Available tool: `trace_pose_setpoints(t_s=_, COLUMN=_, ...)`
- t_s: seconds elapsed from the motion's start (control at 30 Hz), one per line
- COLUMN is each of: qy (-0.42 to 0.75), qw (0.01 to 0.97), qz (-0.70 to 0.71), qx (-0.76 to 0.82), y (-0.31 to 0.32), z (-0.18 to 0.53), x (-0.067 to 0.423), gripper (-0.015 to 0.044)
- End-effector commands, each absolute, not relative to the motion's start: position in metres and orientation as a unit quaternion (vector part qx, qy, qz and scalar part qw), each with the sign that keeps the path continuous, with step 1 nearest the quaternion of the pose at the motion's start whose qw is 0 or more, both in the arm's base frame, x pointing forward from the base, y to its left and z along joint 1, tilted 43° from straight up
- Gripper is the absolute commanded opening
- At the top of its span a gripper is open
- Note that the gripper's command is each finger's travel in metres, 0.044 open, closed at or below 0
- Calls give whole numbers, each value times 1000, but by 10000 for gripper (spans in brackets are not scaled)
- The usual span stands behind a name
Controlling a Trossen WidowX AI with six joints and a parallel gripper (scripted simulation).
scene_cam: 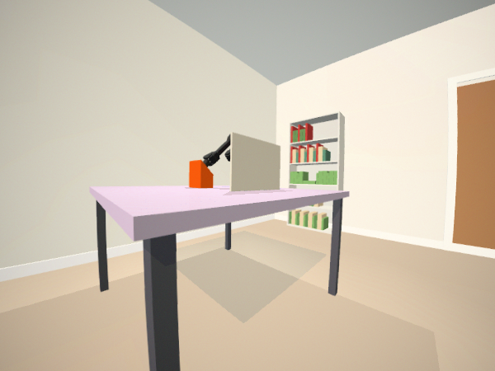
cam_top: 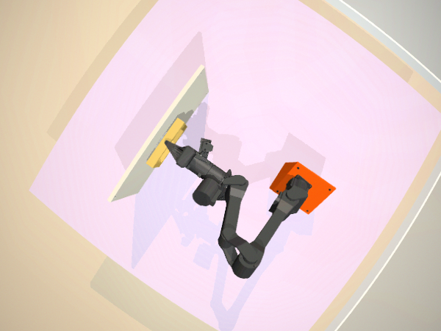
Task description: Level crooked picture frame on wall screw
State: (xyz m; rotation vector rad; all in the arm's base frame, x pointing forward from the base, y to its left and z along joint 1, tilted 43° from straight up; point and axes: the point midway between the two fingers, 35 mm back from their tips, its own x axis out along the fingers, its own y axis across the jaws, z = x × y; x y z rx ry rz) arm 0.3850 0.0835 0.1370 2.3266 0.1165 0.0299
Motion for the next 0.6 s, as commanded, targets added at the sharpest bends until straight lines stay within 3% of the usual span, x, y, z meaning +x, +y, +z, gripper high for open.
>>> trace_pose_setpoints(t_s=0.0, qy=46, qw=397, qz=12, qx=916, y=84, z=137, x=385, gripper=260)
trace_pose_setpoints(t_s=0.13, qy=46, qw=402, qz=12, qx=914, y=84, z=138, x=377, gripper=260)
trace_pose_setpoints(t_s=0.37, qy=45, qw=454, qz=13, qx=890, y=79, z=136, x=292, gripper=260)
trace_pose_setpoints(t_s=0.57, qy=45, qw=459, qz=13, qx=887, y=77, z=134, x=285, gripper=260)
